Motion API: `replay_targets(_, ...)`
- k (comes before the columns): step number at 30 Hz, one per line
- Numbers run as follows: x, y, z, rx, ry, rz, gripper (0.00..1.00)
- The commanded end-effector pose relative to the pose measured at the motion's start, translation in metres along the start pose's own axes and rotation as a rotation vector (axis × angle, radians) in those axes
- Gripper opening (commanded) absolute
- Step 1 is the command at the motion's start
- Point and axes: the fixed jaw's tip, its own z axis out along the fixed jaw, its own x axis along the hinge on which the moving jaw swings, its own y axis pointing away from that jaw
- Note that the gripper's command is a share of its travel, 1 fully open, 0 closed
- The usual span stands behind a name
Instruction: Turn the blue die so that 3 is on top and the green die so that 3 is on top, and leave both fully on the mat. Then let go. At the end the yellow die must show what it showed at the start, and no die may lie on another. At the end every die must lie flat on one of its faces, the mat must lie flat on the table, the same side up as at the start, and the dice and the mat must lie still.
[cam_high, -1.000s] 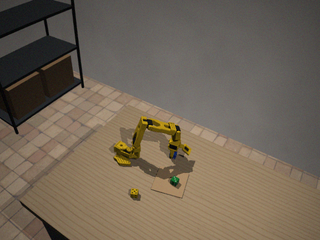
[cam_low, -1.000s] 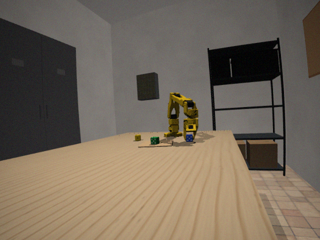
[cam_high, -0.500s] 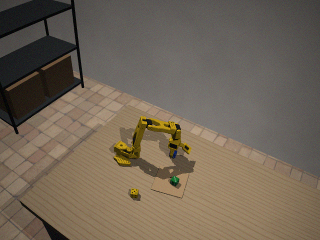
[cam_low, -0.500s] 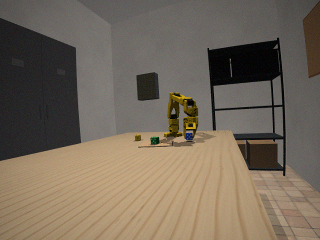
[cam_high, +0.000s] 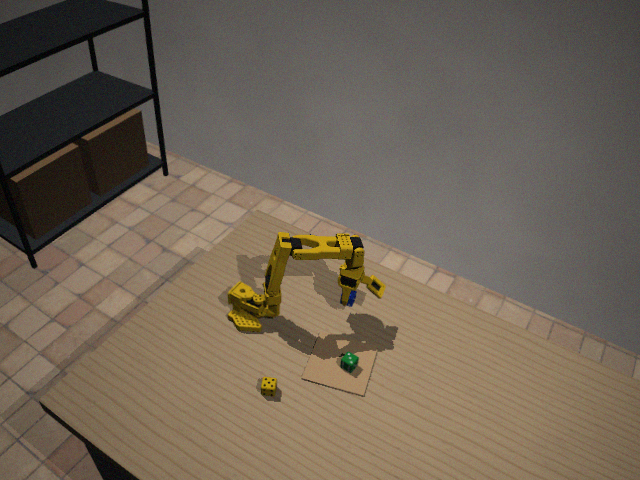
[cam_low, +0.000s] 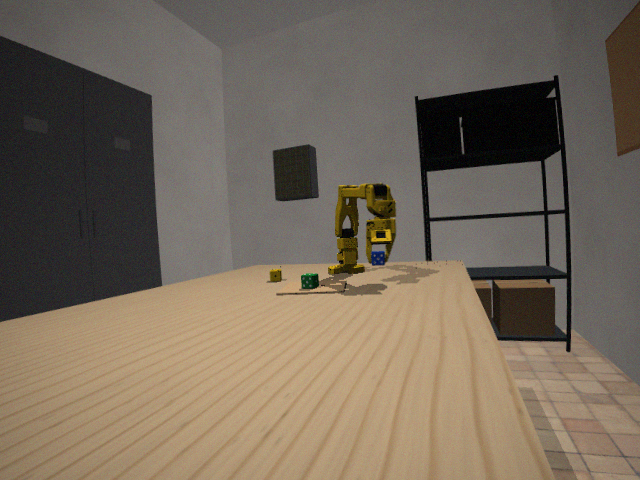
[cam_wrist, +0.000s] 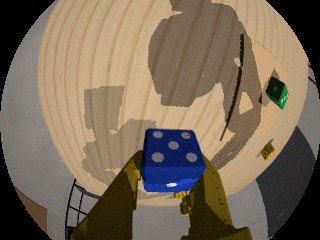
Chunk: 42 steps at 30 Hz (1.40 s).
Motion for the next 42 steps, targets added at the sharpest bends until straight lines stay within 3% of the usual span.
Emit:
replay_targets(1, -0.0051, 0.0035, -0.0186, -0.036, -0.059, 0.001, 0.00)
replay_targets(29, -0.0050, 0.0035, -0.0190, -0.036, -0.059, -0.004, 0.00)
replay_targets(42, -0.0042, 0.0034, -0.0190, -0.033, -0.061, -0.103, 0.00)
